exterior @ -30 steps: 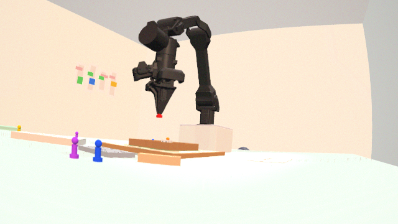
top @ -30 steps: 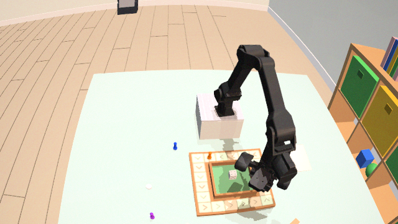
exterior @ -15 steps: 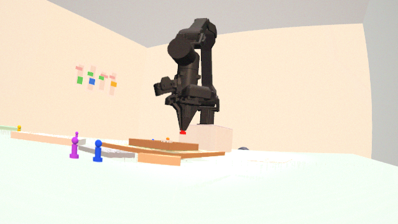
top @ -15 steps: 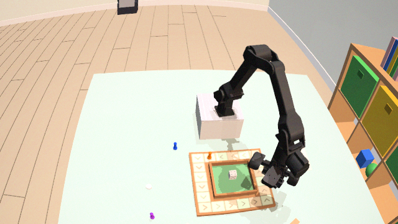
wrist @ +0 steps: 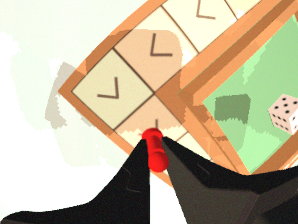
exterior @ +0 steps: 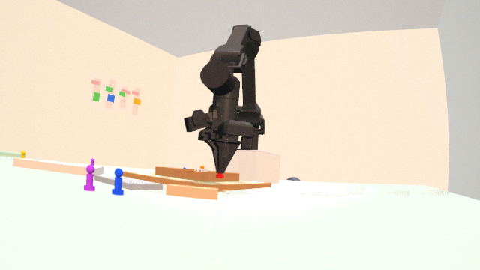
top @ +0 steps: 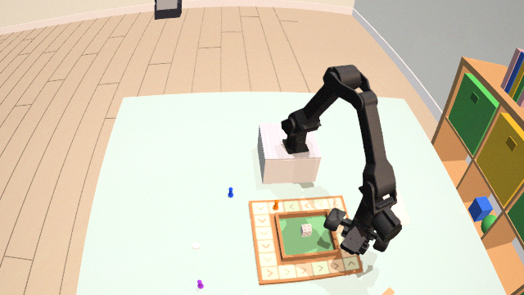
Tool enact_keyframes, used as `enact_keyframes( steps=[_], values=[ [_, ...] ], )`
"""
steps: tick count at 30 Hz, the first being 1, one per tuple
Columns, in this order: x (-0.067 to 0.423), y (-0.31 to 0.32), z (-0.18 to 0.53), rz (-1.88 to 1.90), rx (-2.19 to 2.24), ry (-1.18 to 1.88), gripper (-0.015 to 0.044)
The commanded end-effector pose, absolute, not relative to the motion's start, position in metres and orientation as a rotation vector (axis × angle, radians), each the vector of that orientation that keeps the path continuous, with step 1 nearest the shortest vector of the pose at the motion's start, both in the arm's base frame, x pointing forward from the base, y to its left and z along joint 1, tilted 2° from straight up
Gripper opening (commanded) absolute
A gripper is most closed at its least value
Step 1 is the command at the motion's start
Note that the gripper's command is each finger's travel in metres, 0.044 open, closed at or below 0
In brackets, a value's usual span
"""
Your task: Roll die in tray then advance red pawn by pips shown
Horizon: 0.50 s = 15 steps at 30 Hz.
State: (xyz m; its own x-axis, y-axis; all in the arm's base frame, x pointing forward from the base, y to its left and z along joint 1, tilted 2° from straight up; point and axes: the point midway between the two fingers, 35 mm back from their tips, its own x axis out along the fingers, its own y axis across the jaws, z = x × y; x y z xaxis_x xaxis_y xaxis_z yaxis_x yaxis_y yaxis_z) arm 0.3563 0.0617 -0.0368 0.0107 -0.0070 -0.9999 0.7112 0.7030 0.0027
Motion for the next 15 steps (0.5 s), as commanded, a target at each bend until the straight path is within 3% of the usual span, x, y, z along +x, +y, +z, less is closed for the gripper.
enact_keyframes(
  steps=[1, 6, 15],
  values=[
    [0.355, 0.0619, -0.044, -0.624, 0.619, 1.473, 0.0],
    [0.3548, 0.0619, -0.0509, -0.624, 0.619, 1.473, 0.0],
    [0.3561, 0.0617, -0.0463, -0.62, 0.615, 1.47, 0.0236]
  ],
)
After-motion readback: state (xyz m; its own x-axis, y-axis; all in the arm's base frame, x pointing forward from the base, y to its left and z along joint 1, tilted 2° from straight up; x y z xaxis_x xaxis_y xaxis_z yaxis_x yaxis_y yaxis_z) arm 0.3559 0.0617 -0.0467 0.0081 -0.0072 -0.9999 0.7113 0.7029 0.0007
